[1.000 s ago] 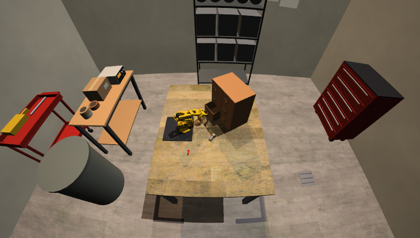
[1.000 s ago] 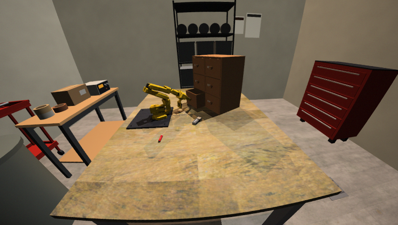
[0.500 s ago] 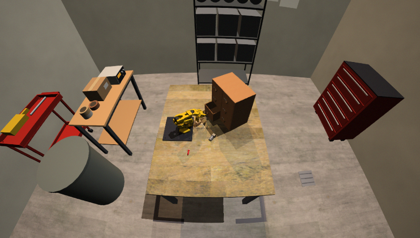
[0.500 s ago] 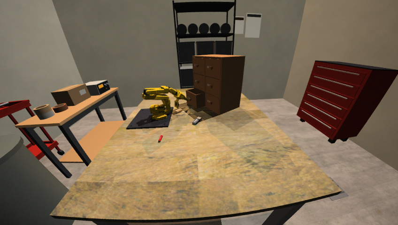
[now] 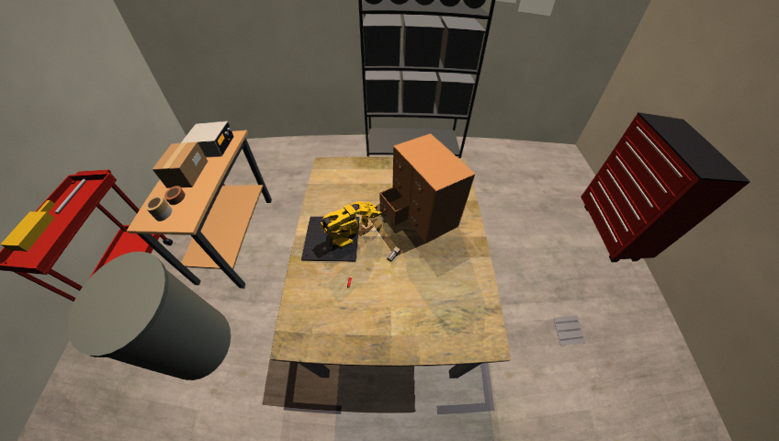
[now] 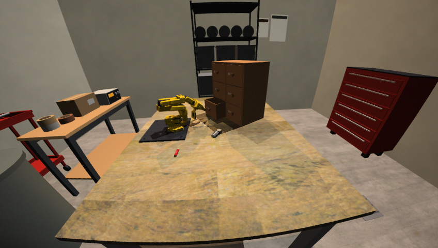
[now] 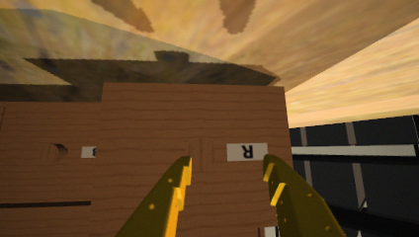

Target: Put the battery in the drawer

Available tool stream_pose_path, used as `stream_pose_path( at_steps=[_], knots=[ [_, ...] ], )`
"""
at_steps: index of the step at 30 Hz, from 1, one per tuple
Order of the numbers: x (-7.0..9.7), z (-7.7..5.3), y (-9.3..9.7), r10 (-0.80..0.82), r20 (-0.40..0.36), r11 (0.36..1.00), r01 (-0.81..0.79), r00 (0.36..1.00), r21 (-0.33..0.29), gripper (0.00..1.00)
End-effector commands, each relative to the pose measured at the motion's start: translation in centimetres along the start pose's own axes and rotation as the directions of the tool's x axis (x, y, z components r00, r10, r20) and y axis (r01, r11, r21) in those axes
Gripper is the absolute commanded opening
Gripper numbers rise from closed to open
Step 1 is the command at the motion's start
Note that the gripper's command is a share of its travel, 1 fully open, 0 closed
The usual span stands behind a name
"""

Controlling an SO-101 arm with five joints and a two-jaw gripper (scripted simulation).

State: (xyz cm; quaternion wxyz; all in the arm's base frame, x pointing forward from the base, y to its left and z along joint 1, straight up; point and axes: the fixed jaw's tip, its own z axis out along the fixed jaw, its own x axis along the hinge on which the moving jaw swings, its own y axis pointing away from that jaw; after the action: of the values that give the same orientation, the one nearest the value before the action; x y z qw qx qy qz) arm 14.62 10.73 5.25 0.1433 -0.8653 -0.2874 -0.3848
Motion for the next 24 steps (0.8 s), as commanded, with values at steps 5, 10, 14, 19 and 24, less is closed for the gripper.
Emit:
stream_pose_path(
  at_steps=[5, 10, 14, 19, 24],
  knots=[
    [-1.4, -0.9, -0.1, 0.003, 0.061, 1.0, -0.004, 0.998, 0.003, 0.21],
    [-1.8, -1.6, 0.0, 0.003, 0.072, 1.0, -0.004, 0.997, 0.003, 0.21],
    [-1.8, -1.6, 0.0, 0.003, 0.072, 1.0, -0.004, 0.997, 0.003, 0.21],
    [-0.6, -2.7, -0.1, 0.003, 0.084, 1.0, -0.003, 0.996, 0.002, 0.21],
    [0.9, -4.0, -0.1, 0.001, 0.1, 1.0, -0.001, 0.995, 0.001, 0.21]
  ],
)
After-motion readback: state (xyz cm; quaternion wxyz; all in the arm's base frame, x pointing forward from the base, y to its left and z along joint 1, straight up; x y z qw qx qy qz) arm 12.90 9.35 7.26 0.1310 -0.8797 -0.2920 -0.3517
